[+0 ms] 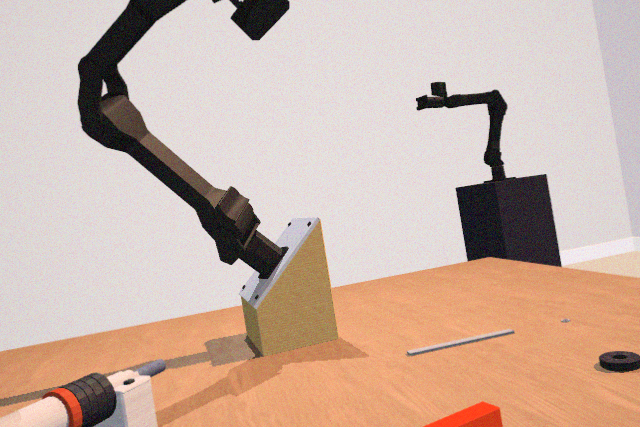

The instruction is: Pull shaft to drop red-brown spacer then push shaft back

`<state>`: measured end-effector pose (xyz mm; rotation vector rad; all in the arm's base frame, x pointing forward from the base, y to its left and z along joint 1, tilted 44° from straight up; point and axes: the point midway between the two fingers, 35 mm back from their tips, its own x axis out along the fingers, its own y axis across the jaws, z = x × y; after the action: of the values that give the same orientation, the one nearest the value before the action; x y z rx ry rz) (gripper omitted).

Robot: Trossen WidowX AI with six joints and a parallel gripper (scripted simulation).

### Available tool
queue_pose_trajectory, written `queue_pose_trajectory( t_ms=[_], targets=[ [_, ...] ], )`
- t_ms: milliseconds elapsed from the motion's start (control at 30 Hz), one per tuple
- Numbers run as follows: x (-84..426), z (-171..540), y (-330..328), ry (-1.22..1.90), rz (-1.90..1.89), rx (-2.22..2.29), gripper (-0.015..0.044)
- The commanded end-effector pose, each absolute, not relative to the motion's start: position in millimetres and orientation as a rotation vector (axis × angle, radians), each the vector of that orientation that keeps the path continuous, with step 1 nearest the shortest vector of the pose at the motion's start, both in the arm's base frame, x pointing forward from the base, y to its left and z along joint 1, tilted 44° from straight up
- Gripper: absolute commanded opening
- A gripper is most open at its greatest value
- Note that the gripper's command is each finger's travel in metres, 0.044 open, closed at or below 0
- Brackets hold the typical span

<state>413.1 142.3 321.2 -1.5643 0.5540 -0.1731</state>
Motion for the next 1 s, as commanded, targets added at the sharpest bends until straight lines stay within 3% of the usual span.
queue_pose_trajectory(
  t_ms=[0, 300, 633, 733, 967],
  targets=[
    [425, 288, 77, 0.807, -0.061, -1.85, 0.044],
    [404, 229, -56, 1.322, 0.416, -2.21, 0.044],
    [315, 173, -176, 1.635, 1.37, -2.179, 0.044],
    [300, 162, -188, 1.628, 1.559, -2.121, 0.044],
    [300, 162, -188, 1.628, 1.559, -2.121, 0.044]
  ],
)
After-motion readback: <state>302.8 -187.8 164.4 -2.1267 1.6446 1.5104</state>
